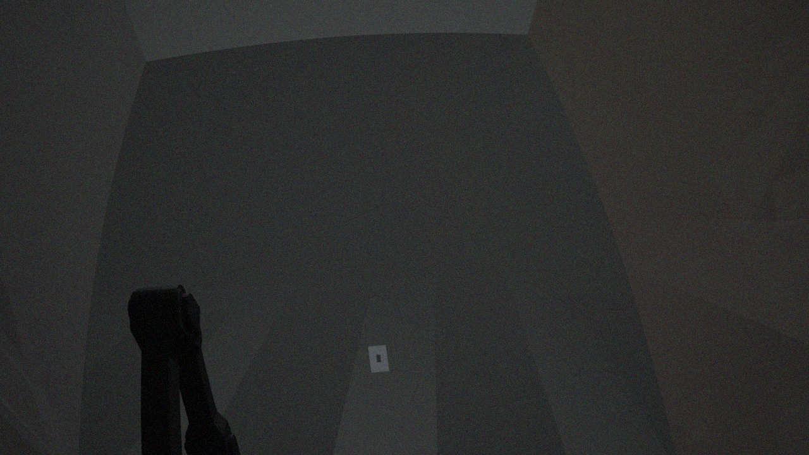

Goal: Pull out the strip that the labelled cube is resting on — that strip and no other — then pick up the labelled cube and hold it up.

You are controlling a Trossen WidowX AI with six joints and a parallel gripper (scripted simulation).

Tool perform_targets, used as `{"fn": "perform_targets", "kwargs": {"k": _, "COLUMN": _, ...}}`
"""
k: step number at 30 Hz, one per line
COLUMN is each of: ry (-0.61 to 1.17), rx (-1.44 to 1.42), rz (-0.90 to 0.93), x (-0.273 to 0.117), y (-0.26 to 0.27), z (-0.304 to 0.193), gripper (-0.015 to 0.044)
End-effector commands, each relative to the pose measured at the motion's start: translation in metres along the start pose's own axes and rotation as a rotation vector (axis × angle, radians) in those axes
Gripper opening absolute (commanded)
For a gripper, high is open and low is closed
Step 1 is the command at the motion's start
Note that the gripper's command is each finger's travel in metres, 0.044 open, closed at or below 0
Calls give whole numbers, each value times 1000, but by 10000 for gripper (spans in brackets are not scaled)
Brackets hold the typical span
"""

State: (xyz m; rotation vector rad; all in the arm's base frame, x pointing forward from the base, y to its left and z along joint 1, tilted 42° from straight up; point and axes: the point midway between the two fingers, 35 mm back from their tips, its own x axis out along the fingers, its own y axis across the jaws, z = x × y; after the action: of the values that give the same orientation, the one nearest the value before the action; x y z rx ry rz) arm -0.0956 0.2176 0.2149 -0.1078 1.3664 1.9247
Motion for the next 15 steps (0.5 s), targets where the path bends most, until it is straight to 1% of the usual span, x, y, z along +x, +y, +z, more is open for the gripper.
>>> {"fn": "perform_targets", "kwargs": {"k": 1, "ry": -144, "rx": 60, "rz": -43, "x": -20, "y": -14, "z": 32, "gripper": 400}}
{"fn": "perform_targets", "kwargs": {"k": 8, "ry": -454, "rx": 180, "rz": -170, "x": -81, "y": -60, "z": 88, "gripper": 400}}
{"fn": "perform_targets", "kwargs": {"k": 11, "ry": -540, "rx": 207, "rz": -222, "x": -104, "y": -80, "z": 99, "gripper": 400}}
{"fn": "perform_targets", "kwargs": {"k": 15, "ry": -663, "rx": 256, "rz": -317, "x": -143, "y": -119, "z": 109, "gripper": 400}}
